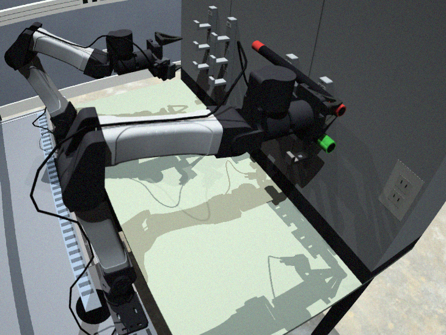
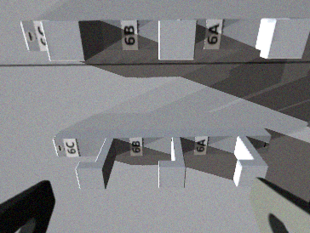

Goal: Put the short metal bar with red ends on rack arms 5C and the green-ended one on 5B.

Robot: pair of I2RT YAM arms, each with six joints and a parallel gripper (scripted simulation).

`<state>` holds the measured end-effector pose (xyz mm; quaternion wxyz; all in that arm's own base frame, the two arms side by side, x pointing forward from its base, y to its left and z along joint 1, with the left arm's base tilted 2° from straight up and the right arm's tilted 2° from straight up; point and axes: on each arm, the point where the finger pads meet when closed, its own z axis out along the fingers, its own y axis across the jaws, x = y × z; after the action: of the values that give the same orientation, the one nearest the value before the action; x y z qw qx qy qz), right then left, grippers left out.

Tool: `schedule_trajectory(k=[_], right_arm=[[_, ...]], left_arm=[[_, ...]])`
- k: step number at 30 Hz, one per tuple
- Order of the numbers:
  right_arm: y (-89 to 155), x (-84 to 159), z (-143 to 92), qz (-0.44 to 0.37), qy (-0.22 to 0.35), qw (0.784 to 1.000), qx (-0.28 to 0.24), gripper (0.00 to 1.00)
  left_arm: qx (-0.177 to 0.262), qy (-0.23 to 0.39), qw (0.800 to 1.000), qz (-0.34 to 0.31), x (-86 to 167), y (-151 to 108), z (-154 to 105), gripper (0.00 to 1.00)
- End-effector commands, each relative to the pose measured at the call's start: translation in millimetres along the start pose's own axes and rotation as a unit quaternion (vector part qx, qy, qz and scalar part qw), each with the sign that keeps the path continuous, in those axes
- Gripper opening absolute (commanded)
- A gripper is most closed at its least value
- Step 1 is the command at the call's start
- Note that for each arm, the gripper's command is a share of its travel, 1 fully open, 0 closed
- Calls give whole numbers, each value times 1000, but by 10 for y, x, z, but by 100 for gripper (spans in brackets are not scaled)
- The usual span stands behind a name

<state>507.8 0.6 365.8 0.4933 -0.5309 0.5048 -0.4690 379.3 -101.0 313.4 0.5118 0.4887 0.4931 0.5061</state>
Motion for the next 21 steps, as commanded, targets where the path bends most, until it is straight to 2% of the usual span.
schedule_trajectory(k=[1,21], right_arm=[[-39,34,31,8,3,1000,22,0],[29,33,34,8,3,1000,22,0]], left_arm=[[0,-4,1000,-4,17,-17,-48,100],[0,-4,1000,-4,17,-17,-48,100]])
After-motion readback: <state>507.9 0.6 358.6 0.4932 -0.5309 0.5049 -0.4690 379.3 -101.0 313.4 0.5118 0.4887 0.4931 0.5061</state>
